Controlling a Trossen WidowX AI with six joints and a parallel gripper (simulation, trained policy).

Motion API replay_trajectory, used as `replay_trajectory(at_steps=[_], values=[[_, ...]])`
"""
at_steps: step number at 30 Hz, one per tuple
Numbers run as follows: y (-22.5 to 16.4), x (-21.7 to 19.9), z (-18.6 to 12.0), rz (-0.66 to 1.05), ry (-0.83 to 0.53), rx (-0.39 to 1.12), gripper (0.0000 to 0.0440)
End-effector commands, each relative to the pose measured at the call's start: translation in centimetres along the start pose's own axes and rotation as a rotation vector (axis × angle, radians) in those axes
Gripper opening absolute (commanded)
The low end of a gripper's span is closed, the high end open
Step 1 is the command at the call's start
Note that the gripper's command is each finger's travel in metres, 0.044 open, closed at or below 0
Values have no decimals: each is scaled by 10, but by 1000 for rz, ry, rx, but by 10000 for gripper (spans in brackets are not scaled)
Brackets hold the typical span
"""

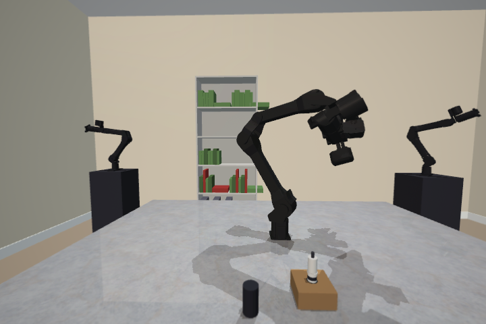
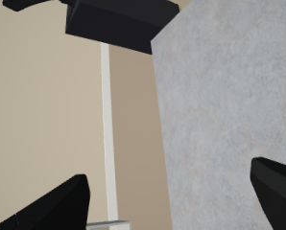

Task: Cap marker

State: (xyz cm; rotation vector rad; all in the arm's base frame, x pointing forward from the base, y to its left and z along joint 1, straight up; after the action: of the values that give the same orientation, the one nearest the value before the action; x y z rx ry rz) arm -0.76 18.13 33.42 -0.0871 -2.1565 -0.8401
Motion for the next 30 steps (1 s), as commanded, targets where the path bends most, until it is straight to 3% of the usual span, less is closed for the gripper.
replay_trajectory(at_steps=[1,30], values=[[6,-9,-4,10,-39,-14,330],[32,-68,-43,102,-246,-93,331]])
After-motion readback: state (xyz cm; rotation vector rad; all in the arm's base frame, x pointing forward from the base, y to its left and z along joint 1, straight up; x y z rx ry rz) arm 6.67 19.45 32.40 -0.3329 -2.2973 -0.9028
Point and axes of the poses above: the point midway between the two fingers, 35 mm back from their tips, its own z axis out along the fingers, its own x axis across the jaws, y = z × x, the point moved 5 cm from there along -z, back along the fingers, and after that the axes turned 15 degrees about -z, right-handed, at the moved point
